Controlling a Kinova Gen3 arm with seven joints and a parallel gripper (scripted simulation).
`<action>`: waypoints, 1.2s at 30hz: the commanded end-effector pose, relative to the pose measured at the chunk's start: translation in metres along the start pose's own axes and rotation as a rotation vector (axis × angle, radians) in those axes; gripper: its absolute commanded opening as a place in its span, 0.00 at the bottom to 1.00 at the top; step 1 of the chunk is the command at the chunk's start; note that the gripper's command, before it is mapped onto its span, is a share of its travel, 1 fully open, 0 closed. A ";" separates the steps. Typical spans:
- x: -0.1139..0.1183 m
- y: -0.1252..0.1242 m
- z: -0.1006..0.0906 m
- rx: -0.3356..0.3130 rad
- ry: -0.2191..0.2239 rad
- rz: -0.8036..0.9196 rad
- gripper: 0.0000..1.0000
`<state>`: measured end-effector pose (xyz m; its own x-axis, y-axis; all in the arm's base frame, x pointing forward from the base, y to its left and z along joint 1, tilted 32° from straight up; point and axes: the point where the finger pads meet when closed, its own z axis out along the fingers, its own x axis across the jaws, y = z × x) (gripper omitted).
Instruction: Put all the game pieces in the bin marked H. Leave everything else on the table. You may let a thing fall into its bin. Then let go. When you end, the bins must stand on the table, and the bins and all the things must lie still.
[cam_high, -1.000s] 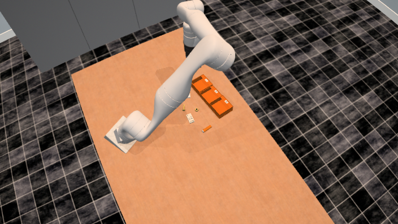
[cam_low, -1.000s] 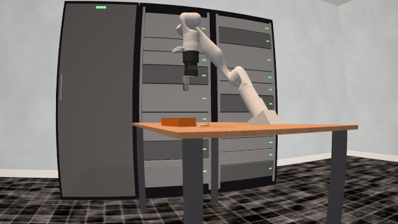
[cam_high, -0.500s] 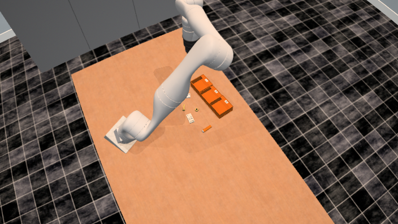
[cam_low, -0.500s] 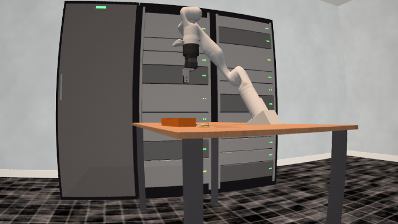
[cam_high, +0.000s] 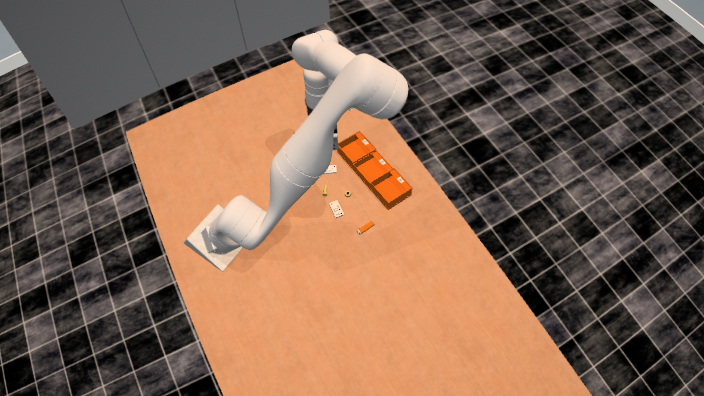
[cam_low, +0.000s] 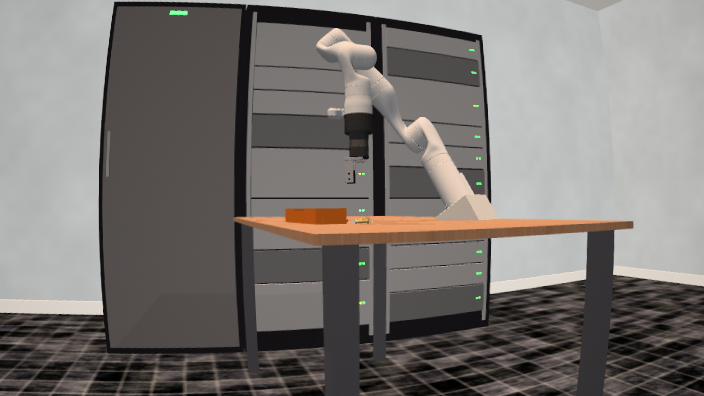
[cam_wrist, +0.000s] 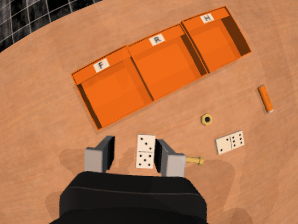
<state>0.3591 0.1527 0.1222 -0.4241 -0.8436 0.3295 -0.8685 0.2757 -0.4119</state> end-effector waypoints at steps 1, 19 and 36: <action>0.005 0.010 0.010 0.012 0.001 -0.003 0.79; 0.018 0.027 0.036 0.012 0.001 -0.003 0.79; 0.017 0.025 0.036 0.012 0.001 -0.003 0.79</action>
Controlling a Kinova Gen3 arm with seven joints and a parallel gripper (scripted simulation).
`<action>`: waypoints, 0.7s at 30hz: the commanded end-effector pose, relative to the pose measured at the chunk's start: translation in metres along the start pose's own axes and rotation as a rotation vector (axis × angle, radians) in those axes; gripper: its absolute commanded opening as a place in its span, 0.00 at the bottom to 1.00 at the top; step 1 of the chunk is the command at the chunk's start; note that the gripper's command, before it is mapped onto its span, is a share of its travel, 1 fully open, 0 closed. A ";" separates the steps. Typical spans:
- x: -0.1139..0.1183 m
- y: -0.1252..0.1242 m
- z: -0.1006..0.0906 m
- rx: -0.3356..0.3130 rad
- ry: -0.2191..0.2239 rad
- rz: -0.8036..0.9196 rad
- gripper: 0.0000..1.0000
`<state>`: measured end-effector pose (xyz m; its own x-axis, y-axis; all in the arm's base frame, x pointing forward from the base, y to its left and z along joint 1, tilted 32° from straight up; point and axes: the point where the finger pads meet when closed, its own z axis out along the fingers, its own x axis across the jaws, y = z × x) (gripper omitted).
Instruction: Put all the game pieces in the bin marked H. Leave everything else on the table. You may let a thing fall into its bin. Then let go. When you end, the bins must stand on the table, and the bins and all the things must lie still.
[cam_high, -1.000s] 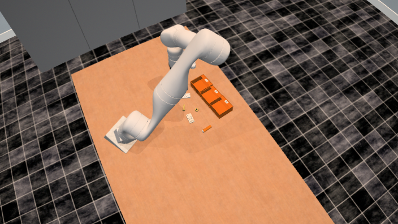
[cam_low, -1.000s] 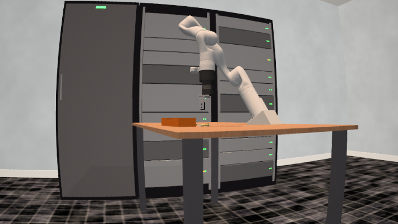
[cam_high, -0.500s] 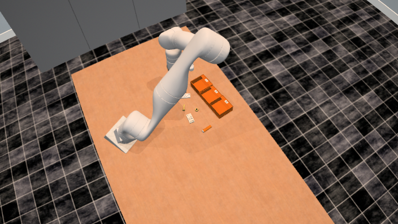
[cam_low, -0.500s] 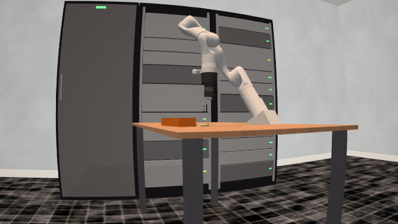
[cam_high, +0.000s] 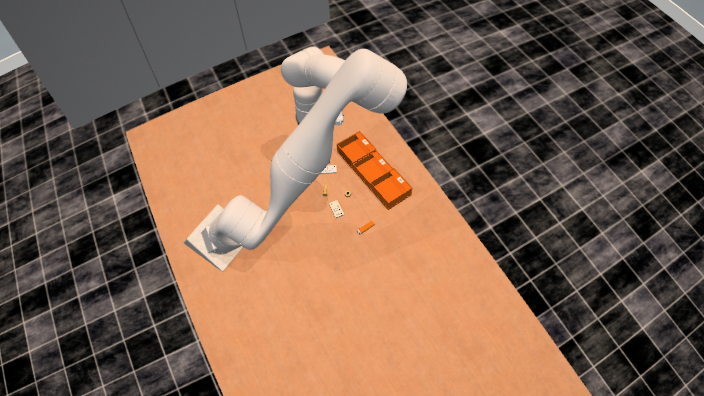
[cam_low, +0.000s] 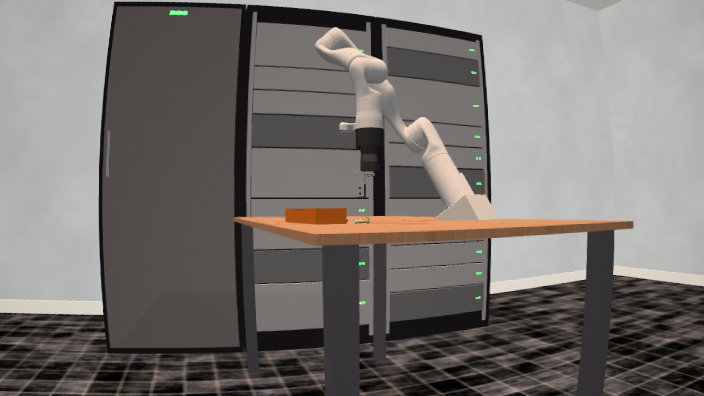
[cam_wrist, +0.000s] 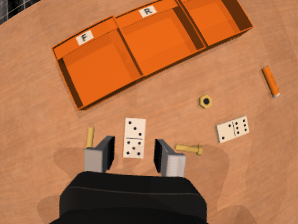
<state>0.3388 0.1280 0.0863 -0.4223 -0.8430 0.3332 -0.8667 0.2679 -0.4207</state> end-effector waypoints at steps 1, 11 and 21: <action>-0.001 0.000 -0.001 0.001 -0.002 0.000 0.79; -0.001 0.000 -0.001 0.001 -0.002 0.000 0.79; 0.000 0.000 0.011 0.001 -0.002 0.000 0.79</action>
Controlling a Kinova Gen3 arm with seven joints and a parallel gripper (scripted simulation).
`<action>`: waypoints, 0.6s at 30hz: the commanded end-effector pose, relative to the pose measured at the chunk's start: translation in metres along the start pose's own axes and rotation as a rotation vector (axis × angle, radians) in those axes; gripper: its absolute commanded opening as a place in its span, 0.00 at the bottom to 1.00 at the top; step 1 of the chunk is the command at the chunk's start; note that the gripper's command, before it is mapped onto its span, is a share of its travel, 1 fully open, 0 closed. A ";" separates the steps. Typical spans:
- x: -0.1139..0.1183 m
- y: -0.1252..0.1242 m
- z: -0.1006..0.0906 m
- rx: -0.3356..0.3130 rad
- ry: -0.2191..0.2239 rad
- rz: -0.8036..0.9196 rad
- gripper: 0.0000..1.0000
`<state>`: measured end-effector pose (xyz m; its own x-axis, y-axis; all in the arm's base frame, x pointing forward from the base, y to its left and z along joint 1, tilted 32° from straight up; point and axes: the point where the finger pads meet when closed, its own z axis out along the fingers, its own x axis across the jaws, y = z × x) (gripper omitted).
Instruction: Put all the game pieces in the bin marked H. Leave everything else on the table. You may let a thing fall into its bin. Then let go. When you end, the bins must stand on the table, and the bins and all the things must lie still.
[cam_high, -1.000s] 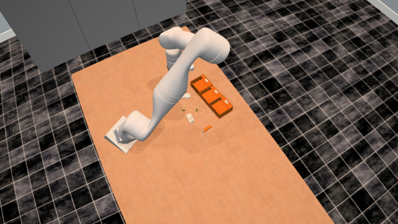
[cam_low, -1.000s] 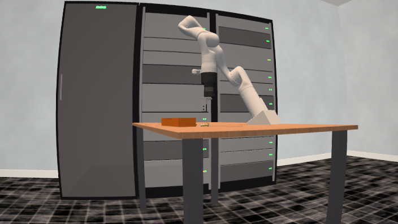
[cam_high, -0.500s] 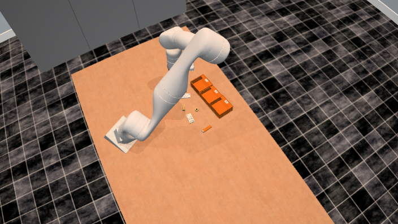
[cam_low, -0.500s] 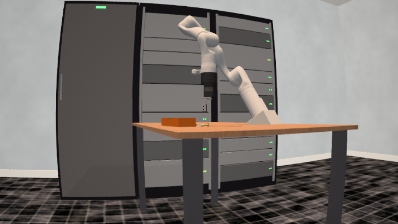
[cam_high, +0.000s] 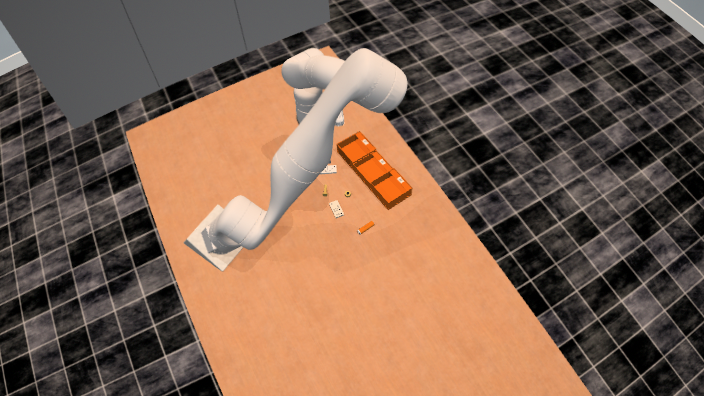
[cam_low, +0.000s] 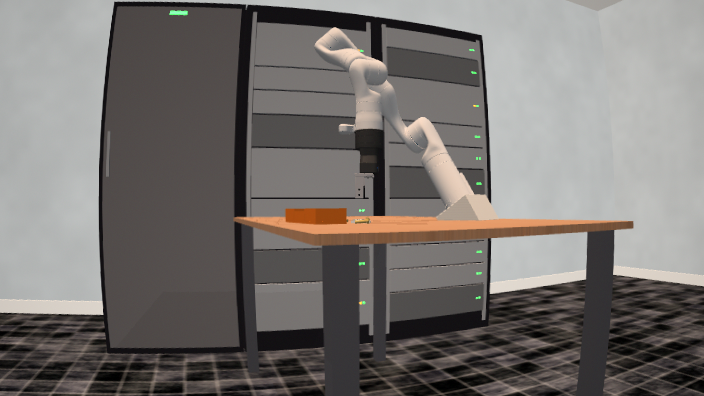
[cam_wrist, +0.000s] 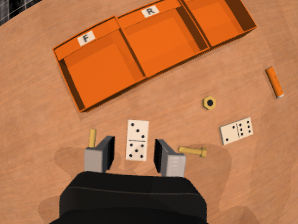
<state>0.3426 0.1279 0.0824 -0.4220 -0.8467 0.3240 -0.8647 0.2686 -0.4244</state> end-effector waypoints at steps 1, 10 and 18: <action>0.003 0.001 0.011 -0.003 0.008 -0.002 0.79; 0.005 0.003 0.043 -0.003 0.008 -0.003 0.79; 0.005 0.004 0.050 -0.003 0.008 -0.003 0.79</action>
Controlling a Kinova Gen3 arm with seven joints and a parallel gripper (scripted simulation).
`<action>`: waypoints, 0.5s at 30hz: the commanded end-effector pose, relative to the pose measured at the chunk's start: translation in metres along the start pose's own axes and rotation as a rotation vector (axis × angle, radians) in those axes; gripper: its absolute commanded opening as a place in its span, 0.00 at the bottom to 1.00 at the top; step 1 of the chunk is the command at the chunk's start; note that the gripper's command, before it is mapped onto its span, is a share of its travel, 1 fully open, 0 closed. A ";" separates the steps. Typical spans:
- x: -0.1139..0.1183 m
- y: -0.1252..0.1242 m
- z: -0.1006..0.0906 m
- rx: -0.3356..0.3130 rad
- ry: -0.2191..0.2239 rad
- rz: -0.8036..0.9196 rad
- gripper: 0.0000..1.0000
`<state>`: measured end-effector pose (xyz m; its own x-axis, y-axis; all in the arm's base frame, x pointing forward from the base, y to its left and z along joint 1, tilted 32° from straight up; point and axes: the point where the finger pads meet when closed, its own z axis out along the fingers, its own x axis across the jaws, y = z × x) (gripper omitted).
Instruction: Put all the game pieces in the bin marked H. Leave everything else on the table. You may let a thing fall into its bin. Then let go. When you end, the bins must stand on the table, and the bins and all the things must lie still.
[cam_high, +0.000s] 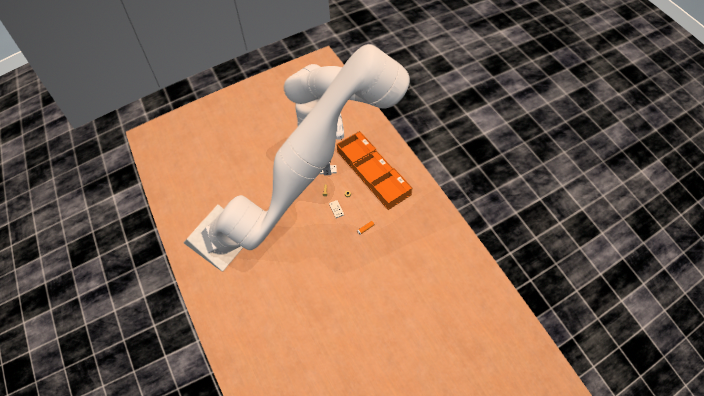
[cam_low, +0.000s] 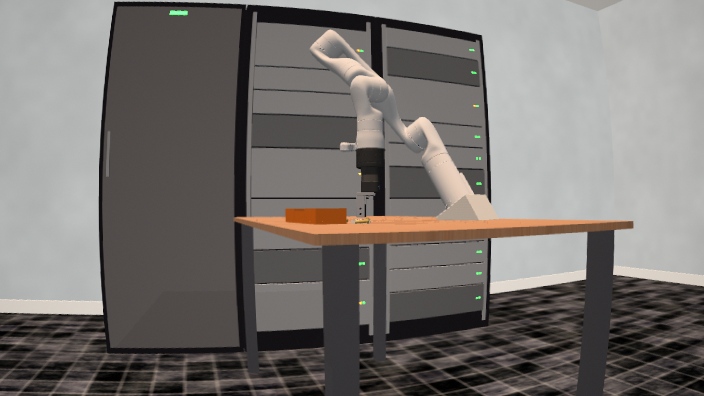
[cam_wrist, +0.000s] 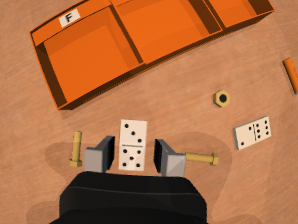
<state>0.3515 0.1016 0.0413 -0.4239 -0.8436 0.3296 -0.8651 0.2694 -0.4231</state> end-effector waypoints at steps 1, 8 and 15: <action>-0.001 0.001 0.001 -0.001 0.001 -0.003 0.79; -0.002 0.000 0.002 -0.001 0.001 -0.003 0.79; -0.002 0.000 0.009 -0.001 0.001 -0.003 0.79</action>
<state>0.3555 0.1008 0.0359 -0.4224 -0.8449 0.3283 -0.8654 0.2682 -0.4232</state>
